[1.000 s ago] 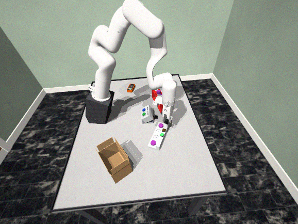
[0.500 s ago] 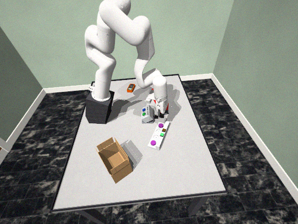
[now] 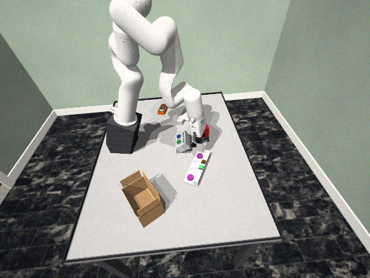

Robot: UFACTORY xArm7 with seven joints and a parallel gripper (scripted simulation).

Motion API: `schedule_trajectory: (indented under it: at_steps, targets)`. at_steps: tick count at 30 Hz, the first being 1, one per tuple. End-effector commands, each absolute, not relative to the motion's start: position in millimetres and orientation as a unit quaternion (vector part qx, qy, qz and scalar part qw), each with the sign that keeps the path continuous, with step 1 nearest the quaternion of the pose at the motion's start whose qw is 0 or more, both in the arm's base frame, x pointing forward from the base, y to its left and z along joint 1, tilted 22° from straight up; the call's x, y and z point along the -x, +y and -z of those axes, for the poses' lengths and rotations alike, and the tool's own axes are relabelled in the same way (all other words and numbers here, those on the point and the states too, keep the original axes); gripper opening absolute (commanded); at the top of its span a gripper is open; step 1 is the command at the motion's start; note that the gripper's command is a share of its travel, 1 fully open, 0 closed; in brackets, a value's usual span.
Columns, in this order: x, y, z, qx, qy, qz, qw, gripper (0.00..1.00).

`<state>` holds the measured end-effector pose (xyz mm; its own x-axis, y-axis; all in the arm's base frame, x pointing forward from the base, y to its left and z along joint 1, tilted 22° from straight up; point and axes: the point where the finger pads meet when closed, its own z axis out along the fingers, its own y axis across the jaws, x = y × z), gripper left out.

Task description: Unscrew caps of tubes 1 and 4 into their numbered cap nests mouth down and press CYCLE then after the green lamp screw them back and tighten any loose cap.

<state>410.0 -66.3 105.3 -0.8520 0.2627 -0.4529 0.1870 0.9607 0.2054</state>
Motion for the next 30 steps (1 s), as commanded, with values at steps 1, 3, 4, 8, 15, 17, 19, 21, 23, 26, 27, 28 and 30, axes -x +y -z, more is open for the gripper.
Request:
schedule_trajectory:
  at_steps: [1,3,4,8,15,17,19,21,23,26,27,28,30]
  targets:
    - [-409,-66,-109,-0.13,0.973,-0.027,0.19,0.46]
    - [-409,-66,-109,-0.13,0.973,-0.027,0.19,0.46]
    - [-409,-66,-109,-0.13,0.973,-0.027,0.19,0.46]
    - [-409,-66,-109,-0.13,0.973,-0.027,0.19,0.46]
    - [-409,-66,-109,-0.13,0.973,-0.027,0.19,0.46]
    - [-413,-66,-100,-0.13,0.973,-0.027,0.19,0.46]
    - [-416,-66,-91,-0.13,0.973,-0.027,0.19,0.46]
    - [-420,-66,-82,-0.13,0.973,-0.027,0.189,0.46]
    - [-424,-66,-72,-0.13,0.973,-0.027,0.189,0.46]
    - [-429,-66,-58,-0.13,0.973,-0.027,0.189,0.46]
    - [-431,-66,-54,-0.13,0.973,-0.027,0.189,0.46]
    - [-431,-66,-54,-0.13,0.973,-0.027,0.189,0.46]
    - [-433,-66,-49,-0.13,0.973,-0.027,0.189,0.46]
